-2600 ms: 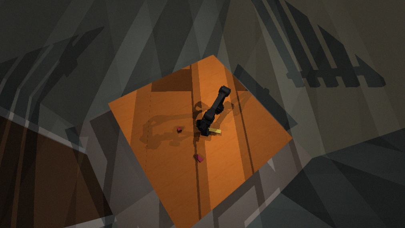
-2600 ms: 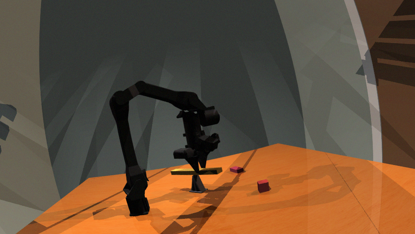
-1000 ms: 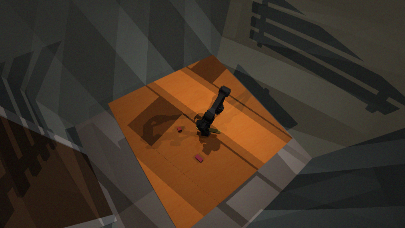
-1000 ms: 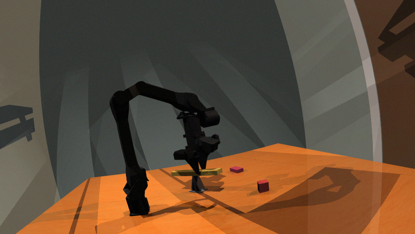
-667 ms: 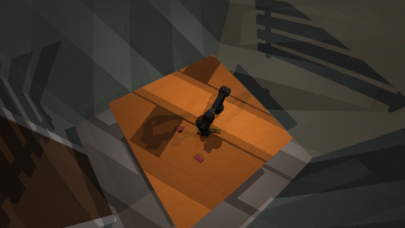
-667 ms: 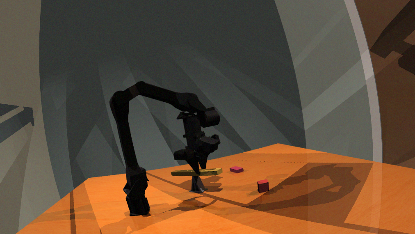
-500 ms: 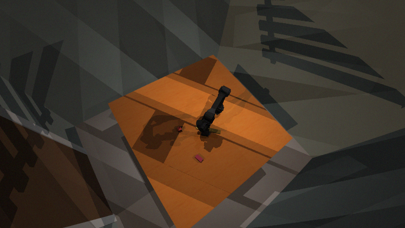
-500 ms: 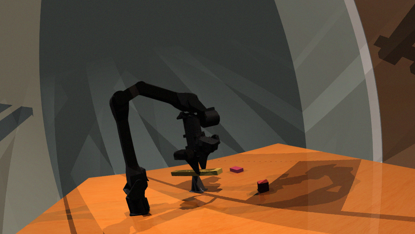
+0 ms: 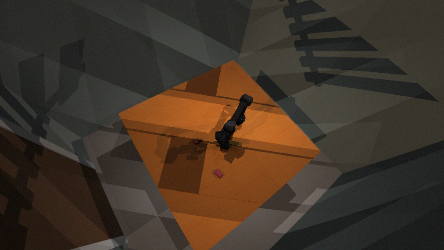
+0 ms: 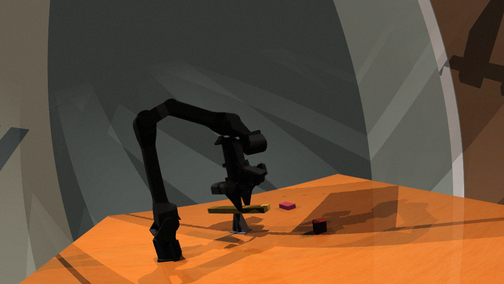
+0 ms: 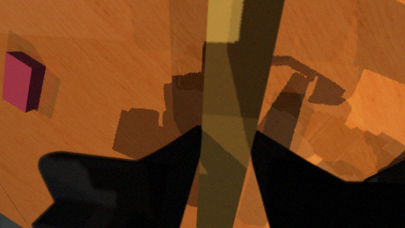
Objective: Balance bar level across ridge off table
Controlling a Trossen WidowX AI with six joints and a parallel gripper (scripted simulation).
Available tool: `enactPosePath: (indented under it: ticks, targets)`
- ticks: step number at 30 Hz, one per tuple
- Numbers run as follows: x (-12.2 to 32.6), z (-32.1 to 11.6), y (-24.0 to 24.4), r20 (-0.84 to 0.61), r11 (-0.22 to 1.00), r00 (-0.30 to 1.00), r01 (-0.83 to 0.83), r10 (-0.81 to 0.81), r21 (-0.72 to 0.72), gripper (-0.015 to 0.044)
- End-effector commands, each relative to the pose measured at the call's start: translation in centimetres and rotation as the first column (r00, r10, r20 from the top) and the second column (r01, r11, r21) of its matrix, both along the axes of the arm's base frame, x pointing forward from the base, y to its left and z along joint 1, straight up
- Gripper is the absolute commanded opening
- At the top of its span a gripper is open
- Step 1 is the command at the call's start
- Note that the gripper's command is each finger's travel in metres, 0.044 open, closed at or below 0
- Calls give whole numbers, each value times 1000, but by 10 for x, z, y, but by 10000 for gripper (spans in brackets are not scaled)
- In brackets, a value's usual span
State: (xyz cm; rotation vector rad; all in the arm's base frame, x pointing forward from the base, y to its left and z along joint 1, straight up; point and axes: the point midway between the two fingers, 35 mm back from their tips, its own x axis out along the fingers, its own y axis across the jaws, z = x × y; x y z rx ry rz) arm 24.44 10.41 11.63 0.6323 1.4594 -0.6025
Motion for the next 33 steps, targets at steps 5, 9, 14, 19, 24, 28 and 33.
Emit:
enactPosePath:
  ticks: [5,9,14,19,24,28,33]
  targets:
    - [-1,-3,0,-4,1000,1000,2,-2,1,0]
    - [-1,-3,0,-4,1000,1000,2,-2,1,0]
    - [-1,-4,0,-4,1000,1000,2,-2,0,0]
    - [-1,-4,0,-4,1000,1000,2,-2,0,0]
    - [-1,-4,0,-4,1000,1000,2,-2,0,0]
    - [-1,-5,0,-4,1000,1000,2,-2,0,0]
    - [-1,-5,-1,-4,1000,1000,2,-2,0,0]
